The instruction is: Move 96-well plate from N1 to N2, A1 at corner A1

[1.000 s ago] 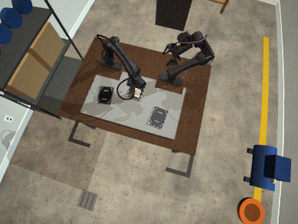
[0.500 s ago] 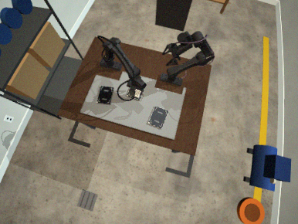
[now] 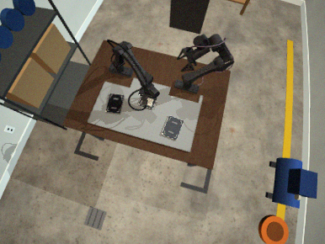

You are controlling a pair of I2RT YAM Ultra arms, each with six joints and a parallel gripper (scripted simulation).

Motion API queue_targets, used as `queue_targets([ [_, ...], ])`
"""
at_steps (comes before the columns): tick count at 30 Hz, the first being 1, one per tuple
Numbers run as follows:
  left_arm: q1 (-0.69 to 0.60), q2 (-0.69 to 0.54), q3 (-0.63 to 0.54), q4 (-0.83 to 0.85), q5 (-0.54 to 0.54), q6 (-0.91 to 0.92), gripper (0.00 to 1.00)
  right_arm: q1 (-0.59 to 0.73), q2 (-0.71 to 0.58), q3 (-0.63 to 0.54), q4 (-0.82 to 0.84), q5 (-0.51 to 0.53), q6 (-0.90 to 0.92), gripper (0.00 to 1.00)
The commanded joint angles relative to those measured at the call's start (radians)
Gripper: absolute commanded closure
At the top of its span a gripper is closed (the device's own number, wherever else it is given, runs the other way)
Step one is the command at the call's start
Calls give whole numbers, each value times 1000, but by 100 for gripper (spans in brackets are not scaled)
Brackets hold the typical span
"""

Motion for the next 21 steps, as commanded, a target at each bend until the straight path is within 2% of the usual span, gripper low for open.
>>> queue_targets([
  [1,-4,1,21,5,-3,-9,0,-10,10,-13,6,-2,-5,0],
  [2,-4,1,21,5,-3,-9,0,-10,10,-13,6,-2,-5,4],
  [4,-4,1,21,5,-3,-9,0,-10,10,-13,6,-2,-5,4],
  [5,-4,1,21,5,-3,-9,0,-10,10,-13,6,-2,-5,9],
  [18,-4,1,21,5,-3,-9,0,-2,13,3,0,0,1,21],
  [19,-4,1,21,5,-3,-9,0,-2,13,3,0,0,1,33],
  [20,-4,1,21,5,-3,-9,0,-2,13,3,0,0,1,22],
  [21,-4,1,21,5,-3,-9,0,-2,2,13,-4,0,0,22],
])
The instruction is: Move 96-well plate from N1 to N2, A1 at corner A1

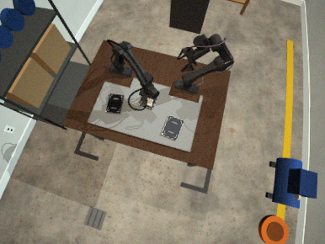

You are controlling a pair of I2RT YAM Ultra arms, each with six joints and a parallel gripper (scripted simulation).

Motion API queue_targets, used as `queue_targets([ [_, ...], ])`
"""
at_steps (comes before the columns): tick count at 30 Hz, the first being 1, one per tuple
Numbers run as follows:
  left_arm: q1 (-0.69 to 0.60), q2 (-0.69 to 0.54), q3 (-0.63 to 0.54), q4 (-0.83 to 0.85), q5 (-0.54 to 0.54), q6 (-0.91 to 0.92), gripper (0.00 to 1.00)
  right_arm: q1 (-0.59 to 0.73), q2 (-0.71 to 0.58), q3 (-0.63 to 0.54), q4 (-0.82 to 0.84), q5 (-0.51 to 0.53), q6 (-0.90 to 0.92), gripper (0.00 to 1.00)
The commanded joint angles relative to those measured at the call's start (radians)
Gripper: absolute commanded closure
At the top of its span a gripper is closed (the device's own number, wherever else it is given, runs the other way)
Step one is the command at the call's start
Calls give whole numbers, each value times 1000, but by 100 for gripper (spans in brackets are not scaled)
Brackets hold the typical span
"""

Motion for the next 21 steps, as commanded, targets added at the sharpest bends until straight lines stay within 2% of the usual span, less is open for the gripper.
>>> queue_targets([
  [1,-4,1,21,5,-3,-9,0,-1,-1,21,-17,-3,1,22],
  [8,-4,1,21,5,-3,-9,0,-1,-56,97,-135,-3,1,22],
  [13,-4,1,21,5,-3,-9,0,-1,-48,108,-131,-3,-15,22],
  [17,-9,13,12,100,10,-6,0,-26,-69,66,-118,-8,-69,22],
  [21,-16,37,-66,292,13,6,0,-95,-113,4,-101,0,-177,22],
])
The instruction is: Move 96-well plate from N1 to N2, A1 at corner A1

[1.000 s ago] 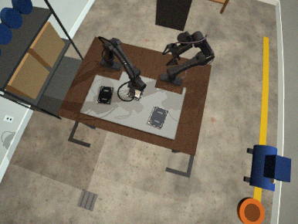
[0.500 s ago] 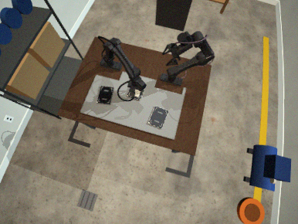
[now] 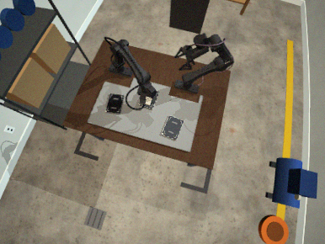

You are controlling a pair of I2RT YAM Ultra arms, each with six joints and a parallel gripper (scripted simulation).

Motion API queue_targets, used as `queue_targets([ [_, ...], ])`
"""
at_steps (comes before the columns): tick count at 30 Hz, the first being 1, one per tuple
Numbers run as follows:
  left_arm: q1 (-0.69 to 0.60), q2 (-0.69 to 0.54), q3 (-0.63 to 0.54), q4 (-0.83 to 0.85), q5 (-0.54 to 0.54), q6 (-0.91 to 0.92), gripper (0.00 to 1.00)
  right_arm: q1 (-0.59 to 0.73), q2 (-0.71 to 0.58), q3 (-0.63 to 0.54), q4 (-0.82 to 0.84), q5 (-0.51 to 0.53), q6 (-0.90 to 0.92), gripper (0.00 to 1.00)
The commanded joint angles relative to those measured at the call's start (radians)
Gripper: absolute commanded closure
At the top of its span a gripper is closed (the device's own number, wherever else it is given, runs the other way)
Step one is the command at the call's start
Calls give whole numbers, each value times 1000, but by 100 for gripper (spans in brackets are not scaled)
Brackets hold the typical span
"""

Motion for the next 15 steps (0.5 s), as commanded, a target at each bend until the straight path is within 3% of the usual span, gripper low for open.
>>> queue_targets([
  [1,-20,48,-80,236,9,7,0,-84,-64,-67,9,10,-125,22],
  [6,-17,112,-252,526,-3,25,0,-277,-145,-171,18,19,-322,22],
  [8,-17,112,-252,526,-3,25,0,-277,-145,-171,18,19,-322,22],
  [15,63,264,-559,1000,77,83,0,-595,-201,-232,4,10,-614,22],
])
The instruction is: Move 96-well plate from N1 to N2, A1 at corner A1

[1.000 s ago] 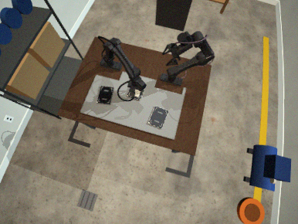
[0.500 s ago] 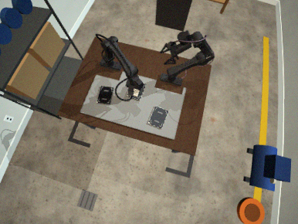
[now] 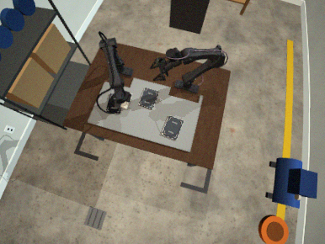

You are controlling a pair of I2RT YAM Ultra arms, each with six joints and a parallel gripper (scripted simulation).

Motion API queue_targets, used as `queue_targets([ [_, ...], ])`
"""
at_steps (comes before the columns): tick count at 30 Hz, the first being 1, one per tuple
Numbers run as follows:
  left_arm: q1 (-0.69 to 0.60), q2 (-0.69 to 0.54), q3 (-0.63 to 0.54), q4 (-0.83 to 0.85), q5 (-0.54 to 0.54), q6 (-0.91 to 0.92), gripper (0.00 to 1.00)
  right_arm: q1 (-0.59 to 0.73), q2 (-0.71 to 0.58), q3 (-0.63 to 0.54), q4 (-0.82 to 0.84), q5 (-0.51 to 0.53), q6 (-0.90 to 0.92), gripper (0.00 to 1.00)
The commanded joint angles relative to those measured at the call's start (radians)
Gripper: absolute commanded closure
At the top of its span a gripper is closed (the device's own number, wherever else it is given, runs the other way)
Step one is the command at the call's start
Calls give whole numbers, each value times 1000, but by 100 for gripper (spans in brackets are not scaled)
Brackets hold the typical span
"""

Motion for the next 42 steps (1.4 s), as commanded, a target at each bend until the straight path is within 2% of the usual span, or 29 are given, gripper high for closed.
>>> queue_targets([
  [1,31,67,-122,304,52,39,0,-132,-24,-11,-12,4,-191,22],
  [6,55,124,-250,500,89,53,0,-262,1,24,27,-15,-290,22],
  [11,65,144,-302,577,106,53,0,-289,-9,13,29,-27,-306,22],
  [15,68,163,-316,590,111,46,0,-297,-13,11,5,-17,-328,22],
  [22,68,159,-309,599,113,45,0,-280,11,35,-14,4,-503,22],
  [31,62,158,-307,600,113,42,0,-277,14,39,-17,-3,-497,22],
  [32,62,159,-307,600,113,42,0,-276,17,44,21,-2,-495,22],
  [35,62,159,-307,600,113,42,0,-274,30,1,73,-2,-494,22],
  [42,62,159,-307,600,113,42,0,-275,39,-13,51,-1,-495,22],
])
